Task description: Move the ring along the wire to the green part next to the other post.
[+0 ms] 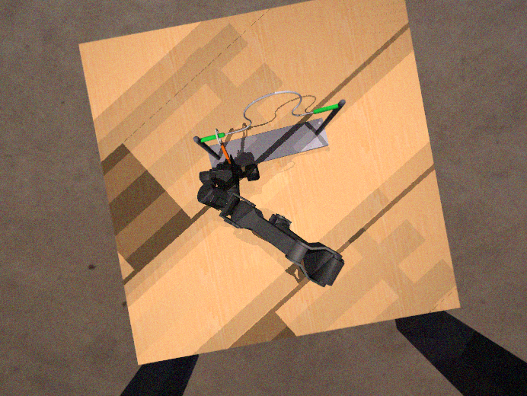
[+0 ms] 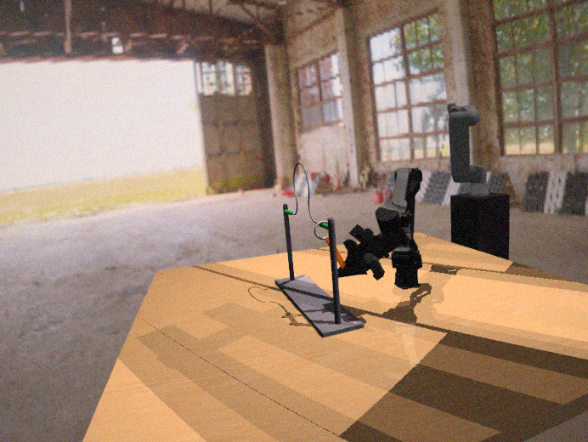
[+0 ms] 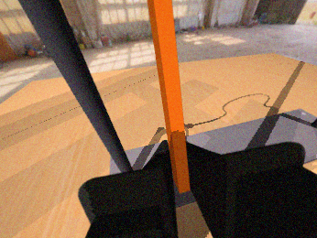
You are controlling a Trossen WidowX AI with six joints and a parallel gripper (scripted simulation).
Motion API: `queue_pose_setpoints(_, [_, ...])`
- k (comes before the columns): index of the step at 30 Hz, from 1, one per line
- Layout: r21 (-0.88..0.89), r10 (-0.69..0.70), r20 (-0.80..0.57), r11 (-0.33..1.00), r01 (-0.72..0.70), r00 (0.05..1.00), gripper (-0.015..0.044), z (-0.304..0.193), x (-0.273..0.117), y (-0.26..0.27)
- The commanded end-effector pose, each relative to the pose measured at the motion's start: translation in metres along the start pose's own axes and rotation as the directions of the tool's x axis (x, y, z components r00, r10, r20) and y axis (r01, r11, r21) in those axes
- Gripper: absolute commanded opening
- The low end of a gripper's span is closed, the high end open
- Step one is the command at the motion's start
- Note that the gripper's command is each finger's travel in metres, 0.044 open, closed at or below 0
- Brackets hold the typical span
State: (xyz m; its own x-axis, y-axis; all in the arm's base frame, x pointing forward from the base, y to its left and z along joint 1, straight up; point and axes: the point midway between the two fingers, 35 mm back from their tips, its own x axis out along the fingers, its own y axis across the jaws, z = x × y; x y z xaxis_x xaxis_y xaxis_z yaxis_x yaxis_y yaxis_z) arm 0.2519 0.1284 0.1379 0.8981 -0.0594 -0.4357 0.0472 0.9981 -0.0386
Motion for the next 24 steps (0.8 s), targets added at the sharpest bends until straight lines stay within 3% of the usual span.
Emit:
queue_pose_setpoints(1, [0.000, 0.000, 0.000, 1.000, 0.000, 1.000, 0.0113, 0.000, 0.000, 0.000])
queue_pose_setpoints(3, [0.001, 0.000, -0.001, 1.000, 0.000, 1.000, 0.0160, 0.000, -0.002, 0.000])
queue_pose_setpoints(24, [0.004, -0.003, -0.004, 1.000, 0.003, 1.000, 0.0160, -0.001, -0.050, 0.000])
